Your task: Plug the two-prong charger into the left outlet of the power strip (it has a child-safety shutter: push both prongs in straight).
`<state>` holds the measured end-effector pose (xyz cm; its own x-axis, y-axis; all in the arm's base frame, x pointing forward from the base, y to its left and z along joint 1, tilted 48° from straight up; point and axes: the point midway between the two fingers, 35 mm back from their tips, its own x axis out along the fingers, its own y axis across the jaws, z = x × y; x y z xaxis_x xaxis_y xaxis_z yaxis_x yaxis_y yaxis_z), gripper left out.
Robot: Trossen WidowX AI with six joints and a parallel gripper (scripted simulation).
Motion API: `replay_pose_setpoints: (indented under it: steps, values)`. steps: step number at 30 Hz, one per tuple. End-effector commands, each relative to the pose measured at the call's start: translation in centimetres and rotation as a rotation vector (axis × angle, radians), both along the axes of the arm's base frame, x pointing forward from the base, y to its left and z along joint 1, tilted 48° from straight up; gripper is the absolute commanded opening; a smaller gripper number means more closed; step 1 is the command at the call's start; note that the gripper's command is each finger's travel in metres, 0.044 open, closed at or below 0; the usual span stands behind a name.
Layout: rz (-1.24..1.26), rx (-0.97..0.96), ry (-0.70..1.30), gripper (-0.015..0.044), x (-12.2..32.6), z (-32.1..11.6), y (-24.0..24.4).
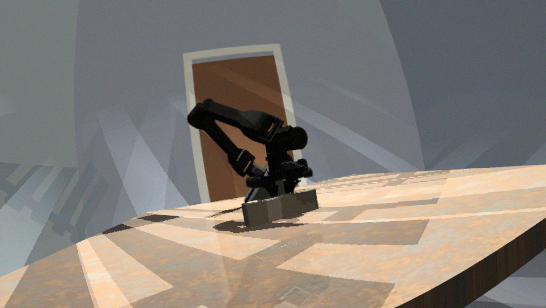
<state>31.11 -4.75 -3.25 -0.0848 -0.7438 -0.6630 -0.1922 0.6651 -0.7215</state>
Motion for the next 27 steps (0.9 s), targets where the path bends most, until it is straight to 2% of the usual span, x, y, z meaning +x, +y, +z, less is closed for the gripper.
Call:
replay_pose_setpoints:
  steps: [1,27]
  values:
    - [0.005,0.003,-0.021,0.0000,0.49,-0.02,0.05]
    - [0.005,0.003,-0.021,0.0000,0.28,-0.18,-0.17]
